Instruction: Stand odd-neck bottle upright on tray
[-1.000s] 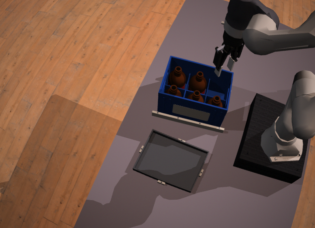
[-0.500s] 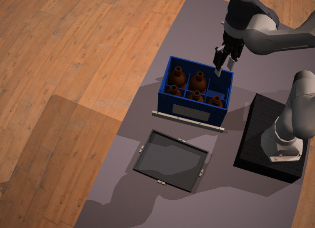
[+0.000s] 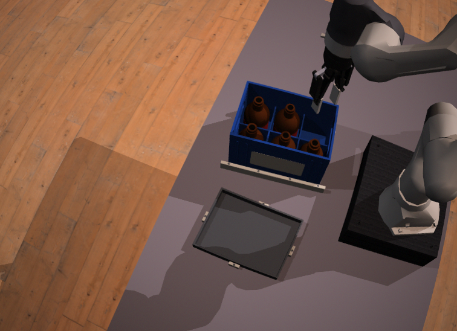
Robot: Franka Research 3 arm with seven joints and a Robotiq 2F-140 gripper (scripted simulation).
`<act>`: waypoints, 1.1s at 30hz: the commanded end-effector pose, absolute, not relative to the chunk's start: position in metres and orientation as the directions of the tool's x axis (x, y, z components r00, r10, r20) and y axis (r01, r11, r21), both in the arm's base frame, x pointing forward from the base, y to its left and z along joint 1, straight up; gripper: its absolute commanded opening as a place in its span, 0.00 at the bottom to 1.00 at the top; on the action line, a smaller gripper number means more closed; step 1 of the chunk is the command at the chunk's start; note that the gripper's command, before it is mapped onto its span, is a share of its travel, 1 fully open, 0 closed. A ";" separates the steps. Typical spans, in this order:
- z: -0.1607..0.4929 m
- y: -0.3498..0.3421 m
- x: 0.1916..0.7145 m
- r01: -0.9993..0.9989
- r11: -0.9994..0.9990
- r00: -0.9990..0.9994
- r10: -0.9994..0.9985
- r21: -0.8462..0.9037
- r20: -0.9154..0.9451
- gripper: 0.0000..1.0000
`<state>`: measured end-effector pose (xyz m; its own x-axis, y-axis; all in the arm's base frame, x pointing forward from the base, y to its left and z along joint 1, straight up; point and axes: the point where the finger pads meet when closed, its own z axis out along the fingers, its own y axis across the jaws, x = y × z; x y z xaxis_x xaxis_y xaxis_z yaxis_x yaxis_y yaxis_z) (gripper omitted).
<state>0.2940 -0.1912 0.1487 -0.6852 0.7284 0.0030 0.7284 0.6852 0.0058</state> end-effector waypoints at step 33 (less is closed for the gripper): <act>0.113 -0.192 0.294 0.724 0.690 -0.690 0.724 0.005 -0.001 0.44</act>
